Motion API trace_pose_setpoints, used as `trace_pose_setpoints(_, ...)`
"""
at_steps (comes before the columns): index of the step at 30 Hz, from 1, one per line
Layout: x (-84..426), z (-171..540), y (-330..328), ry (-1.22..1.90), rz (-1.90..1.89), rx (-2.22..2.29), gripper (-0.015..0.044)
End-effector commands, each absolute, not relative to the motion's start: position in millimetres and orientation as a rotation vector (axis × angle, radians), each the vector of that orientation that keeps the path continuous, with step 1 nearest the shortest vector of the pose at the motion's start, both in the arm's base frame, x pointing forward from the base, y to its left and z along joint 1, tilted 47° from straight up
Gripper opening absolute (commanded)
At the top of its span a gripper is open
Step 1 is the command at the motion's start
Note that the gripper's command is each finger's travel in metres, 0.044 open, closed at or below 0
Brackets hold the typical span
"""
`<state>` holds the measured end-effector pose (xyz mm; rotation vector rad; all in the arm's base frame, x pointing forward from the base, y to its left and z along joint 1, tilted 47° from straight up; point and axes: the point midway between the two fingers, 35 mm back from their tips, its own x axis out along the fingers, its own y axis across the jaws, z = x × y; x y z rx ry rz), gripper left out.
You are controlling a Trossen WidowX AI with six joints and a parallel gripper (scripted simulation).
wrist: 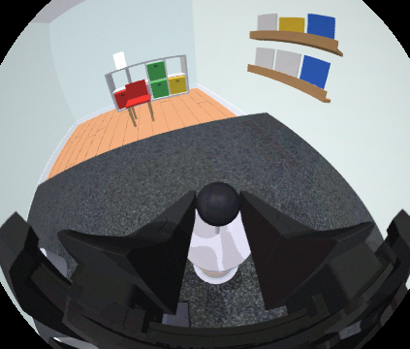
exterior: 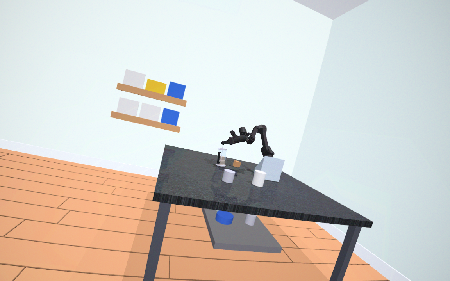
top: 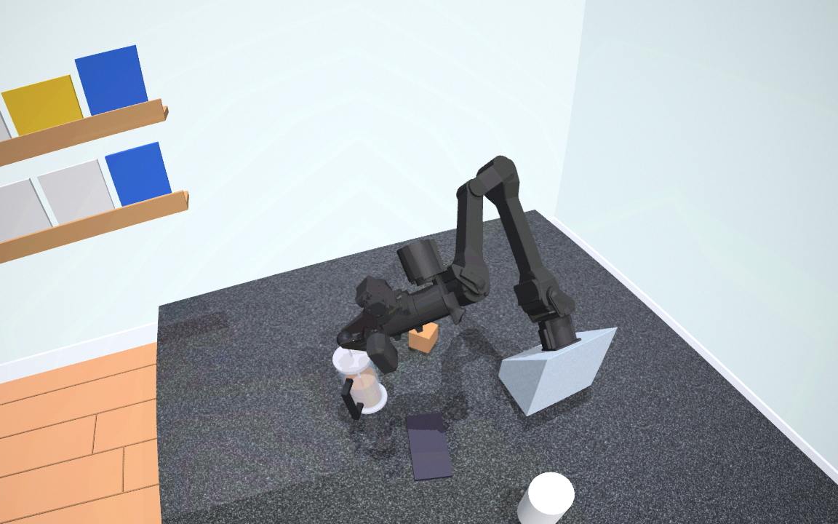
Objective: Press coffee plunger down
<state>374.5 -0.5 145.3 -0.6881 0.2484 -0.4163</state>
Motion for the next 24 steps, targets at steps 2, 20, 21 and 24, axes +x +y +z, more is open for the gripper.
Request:
trace_pose_setpoints(2, 374.7, 131.3, -14.9, 0.302, -0.440, -0.711, 0.0128)
trace_pose_setpoints(20, 380.4, 132.5, -13.0, 0.301, -0.441, -0.711, 0.0128)
trace_pose_setpoints(21, 380.7, 132.6, -13.0, 0.301, -0.441, -0.711, 0.0128)
trace_pose_setpoints(24, 381.5, 132.7, -12.8, 0.301, -0.441, -0.711, 0.0128)
